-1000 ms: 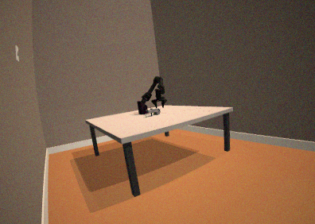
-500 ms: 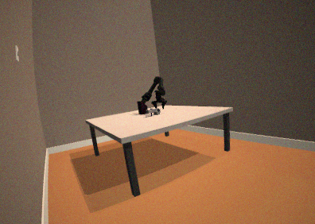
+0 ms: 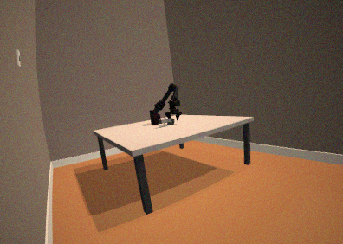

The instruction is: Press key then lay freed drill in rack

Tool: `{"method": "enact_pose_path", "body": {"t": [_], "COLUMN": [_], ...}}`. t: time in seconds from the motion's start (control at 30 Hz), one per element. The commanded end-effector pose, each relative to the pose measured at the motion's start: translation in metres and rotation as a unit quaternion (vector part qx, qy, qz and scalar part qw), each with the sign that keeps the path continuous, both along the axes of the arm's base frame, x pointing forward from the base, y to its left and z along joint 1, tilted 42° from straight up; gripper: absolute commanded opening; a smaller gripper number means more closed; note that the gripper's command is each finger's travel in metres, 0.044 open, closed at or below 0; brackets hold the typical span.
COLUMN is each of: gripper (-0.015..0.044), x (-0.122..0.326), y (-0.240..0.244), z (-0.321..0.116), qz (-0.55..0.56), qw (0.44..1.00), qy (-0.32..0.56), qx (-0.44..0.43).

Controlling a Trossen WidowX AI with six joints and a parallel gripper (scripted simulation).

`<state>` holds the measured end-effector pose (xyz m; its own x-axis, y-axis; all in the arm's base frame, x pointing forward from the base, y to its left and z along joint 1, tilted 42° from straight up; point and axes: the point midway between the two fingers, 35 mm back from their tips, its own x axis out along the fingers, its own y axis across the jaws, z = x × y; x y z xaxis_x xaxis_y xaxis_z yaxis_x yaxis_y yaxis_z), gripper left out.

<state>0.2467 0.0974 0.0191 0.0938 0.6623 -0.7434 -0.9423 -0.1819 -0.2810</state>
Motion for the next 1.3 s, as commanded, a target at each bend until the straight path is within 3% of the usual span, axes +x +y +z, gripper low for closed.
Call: {"method": "enact_pose_path", "body": {"t": [0.0,0.17,0.7,1.27], "gripper": [0.044,0.044,0.002,0.0], "x": [-0.0015,-0.0014,-0.0001,-0.0048], "y": [0.0032,0.0044,0.0037,0.0122], "z": [-0.0079,-0.0099,-0.0067,-0.0006], "qz": [-0.001,-0.001,0.001,-0.001], "qw": [1.0,1.0,1.0,1.0], "qy": [0.005,0.005,0.001,0.005], "qx": [-0.001,0.0,0.001,0.0]}}
